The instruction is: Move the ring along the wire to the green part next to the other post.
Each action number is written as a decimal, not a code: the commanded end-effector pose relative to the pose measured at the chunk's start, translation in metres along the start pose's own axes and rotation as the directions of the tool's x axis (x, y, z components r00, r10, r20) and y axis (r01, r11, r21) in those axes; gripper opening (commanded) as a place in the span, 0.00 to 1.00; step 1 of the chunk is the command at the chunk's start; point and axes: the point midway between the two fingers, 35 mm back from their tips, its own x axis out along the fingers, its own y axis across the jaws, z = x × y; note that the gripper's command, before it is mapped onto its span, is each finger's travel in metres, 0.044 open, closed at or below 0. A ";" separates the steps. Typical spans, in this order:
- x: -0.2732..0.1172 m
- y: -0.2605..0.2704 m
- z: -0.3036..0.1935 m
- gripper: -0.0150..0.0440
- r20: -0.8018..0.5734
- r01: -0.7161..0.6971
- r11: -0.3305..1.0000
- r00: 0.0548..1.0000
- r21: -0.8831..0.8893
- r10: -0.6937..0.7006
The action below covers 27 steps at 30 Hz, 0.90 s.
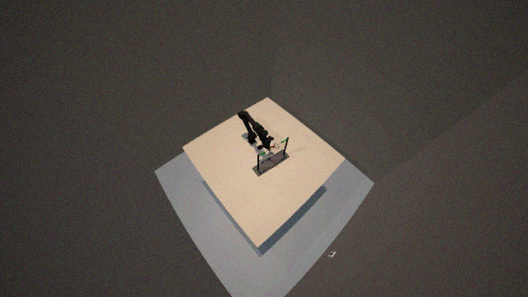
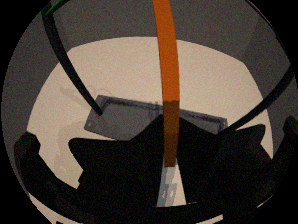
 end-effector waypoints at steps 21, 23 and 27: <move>0.022 0.060 0.015 0.00 0.167 0.046 0.952 0.981 0.302 -0.100; 0.022 0.061 0.016 0.00 0.168 0.045 0.953 0.981 0.299 -0.099; 0.022 0.063 0.017 0.00 0.171 0.042 0.957 0.981 0.288 -0.094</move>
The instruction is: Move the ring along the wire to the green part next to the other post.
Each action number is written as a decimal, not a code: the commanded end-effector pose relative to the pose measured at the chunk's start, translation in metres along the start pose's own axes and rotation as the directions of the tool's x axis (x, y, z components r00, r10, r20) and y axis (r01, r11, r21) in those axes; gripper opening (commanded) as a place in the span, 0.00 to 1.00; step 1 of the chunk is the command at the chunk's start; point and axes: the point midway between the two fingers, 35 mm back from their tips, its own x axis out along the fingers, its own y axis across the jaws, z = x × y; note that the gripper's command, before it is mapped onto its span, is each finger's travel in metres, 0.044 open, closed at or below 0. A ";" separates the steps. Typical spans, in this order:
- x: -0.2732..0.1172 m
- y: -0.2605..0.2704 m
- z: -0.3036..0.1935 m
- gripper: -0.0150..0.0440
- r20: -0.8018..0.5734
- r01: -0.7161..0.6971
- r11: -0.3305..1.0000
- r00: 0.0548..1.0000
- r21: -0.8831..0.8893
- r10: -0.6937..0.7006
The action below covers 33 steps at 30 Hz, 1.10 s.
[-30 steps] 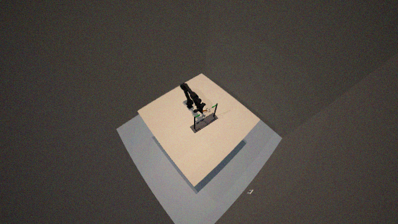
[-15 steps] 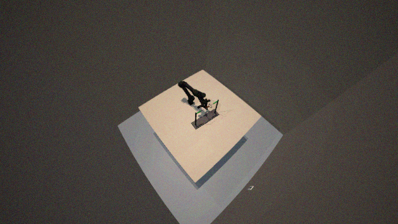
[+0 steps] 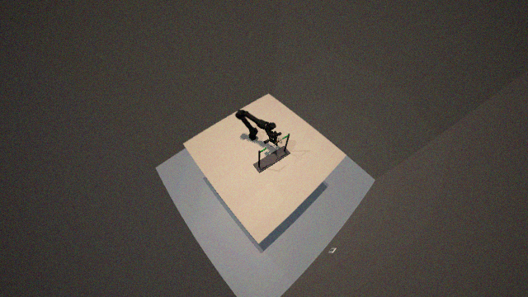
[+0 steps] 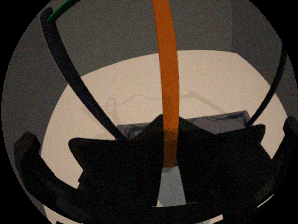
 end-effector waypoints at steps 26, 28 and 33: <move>0.000 0.021 0.002 0.00 0.013 -0.034 0.998 0.999 -0.058 0.034; 0.000 0.023 0.001 0.00 0.014 -0.035 0.998 0.999 -0.058 0.036; 0.000 0.027 0.001 0.00 0.015 -0.037 0.998 0.999 -0.059 0.038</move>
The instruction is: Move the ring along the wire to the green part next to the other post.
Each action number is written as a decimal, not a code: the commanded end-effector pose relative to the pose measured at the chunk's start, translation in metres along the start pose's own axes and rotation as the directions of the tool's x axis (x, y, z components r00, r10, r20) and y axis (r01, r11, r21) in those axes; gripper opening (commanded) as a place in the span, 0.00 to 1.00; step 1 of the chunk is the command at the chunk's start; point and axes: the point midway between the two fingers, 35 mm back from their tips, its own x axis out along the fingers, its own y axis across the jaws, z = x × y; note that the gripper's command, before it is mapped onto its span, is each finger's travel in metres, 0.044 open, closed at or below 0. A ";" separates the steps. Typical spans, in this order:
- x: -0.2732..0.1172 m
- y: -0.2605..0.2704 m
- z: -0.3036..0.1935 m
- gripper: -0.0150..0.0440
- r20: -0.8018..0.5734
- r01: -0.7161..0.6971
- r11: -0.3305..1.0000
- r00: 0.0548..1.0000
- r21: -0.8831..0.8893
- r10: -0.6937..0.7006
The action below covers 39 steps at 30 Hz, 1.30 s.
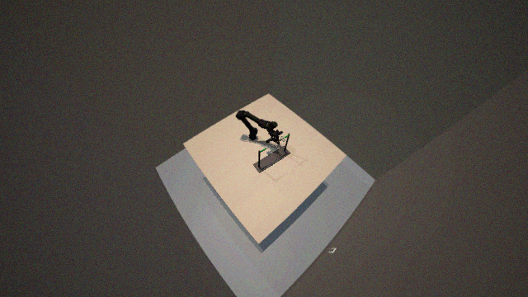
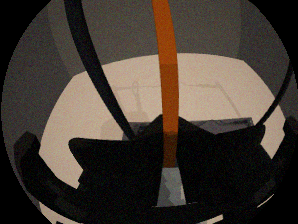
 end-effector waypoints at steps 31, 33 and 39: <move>0.009 0.015 -0.012 0.00 0.011 -0.006 1.000 1.000 0.010 0.006; 0.009 0.015 -0.012 0.00 0.011 -0.006 1.000 1.000 0.010 0.006; 0.009 0.015 -0.012 0.00 0.011 -0.006 1.000 1.000 0.010 0.006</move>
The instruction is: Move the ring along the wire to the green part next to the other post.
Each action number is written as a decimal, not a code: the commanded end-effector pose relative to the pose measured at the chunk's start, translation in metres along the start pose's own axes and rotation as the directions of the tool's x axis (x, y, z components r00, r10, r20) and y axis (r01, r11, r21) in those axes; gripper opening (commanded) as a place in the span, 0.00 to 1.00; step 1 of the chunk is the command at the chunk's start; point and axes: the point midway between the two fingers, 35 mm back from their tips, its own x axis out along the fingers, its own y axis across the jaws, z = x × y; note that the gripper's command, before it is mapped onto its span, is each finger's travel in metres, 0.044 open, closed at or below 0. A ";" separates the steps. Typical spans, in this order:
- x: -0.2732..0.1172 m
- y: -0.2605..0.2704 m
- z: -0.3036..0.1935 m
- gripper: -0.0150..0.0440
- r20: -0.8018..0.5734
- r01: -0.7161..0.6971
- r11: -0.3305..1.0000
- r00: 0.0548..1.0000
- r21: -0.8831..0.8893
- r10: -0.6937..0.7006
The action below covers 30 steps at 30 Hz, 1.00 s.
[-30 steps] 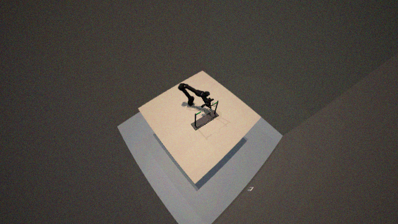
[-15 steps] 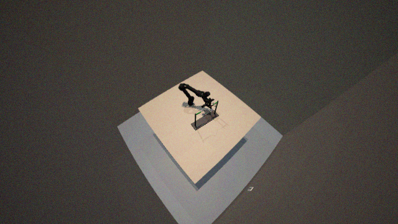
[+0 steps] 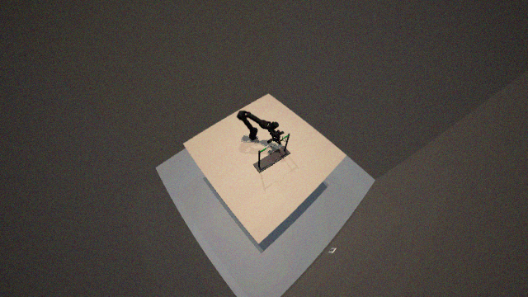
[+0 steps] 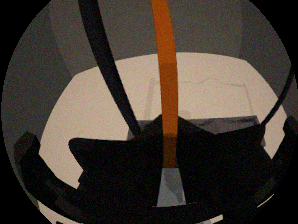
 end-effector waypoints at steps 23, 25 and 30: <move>-0.016 0.002 0.000 0.53 -0.003 0.001 1.000 1.000 0.003 -0.001; -0.023 0.002 0.000 0.53 -0.004 0.002 1.000 1.000 0.005 -0.002; -0.041 0.001 0.000 0.53 -0.004 0.003 1.000 1.000 0.007 -0.003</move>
